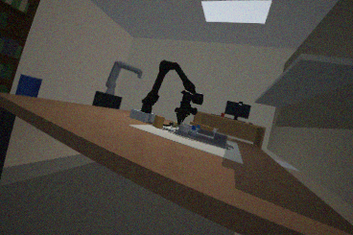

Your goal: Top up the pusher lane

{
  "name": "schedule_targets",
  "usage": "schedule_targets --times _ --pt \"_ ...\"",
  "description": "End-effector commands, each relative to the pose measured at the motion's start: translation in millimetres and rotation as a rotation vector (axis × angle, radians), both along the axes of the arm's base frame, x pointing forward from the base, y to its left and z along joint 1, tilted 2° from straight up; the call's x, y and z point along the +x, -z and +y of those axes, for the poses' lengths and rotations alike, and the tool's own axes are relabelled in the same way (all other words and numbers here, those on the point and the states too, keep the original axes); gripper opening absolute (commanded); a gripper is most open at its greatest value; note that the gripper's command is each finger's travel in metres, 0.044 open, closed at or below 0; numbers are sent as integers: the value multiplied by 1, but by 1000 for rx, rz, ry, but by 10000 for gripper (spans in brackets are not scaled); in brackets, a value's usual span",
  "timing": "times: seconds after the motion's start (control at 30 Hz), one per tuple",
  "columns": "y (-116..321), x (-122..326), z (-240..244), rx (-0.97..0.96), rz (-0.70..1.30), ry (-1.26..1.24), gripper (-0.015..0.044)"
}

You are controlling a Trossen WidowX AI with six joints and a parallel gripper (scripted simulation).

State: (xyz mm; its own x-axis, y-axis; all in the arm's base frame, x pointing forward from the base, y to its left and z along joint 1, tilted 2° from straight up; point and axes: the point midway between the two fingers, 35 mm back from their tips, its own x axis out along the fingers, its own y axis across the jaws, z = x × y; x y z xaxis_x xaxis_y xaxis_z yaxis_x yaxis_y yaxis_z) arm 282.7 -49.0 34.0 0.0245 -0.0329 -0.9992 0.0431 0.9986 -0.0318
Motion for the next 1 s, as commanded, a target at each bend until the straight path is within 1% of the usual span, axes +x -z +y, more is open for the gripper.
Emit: schedule_targets --times 0.0,0.97 --pt "-2 8 0 1 -21 0 0" --pt "-3 19 -1 1 -22 0 0"
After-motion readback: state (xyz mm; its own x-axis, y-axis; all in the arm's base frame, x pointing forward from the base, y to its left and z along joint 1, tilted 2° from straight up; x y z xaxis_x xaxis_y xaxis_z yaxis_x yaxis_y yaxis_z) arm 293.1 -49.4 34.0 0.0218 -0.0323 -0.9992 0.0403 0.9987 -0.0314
